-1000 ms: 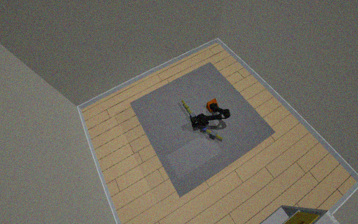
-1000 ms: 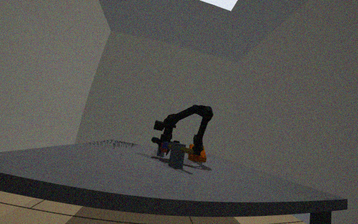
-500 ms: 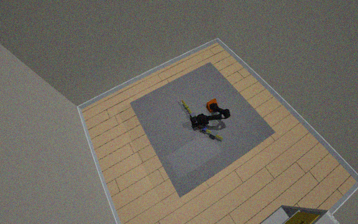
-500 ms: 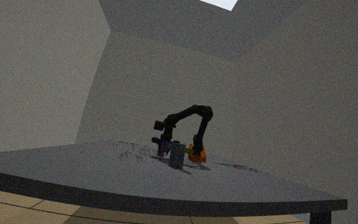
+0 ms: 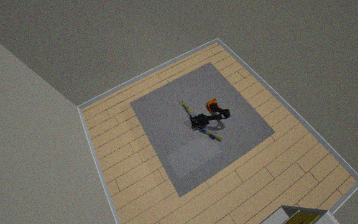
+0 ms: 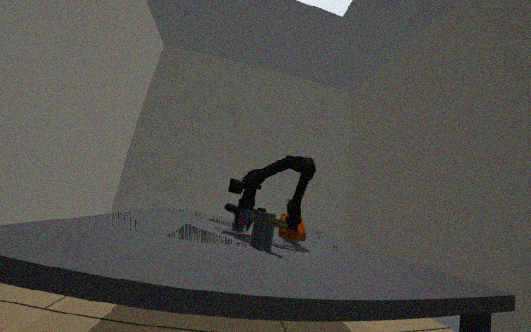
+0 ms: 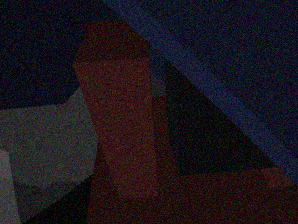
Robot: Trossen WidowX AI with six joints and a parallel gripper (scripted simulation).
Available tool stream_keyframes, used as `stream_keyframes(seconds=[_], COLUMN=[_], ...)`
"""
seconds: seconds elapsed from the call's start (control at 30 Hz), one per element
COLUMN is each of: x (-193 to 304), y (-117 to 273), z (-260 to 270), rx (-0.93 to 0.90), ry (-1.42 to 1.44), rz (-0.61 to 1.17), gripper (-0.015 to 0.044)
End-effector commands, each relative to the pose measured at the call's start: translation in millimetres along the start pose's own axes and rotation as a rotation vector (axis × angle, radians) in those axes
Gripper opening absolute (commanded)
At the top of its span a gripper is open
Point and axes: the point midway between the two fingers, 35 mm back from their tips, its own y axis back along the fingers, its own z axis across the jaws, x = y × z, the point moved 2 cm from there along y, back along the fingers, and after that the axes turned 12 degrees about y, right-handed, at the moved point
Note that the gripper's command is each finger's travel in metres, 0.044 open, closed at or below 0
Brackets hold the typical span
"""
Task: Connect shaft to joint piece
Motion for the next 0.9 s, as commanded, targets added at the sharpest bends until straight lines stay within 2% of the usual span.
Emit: stream_keyframes(seconds=[0.0,0.2,0.4,0.63,0.87], x=[0.0,0.0,0.0,0.1,0.4], y=[0.0,0.0,0.0,0.7,5.8], z=[0.0,0.0,0.0,-0.4,-2.3], rx=[0.000,0.000,0.000,-0.005,-0.036], ry=[0.000,0.000,0.000,0.007,0.051], rz=[0.000,0.000,0.000,0.018,0.128], gripper=[0.0156,0.0147,0.0000,0.0000,0.0000])
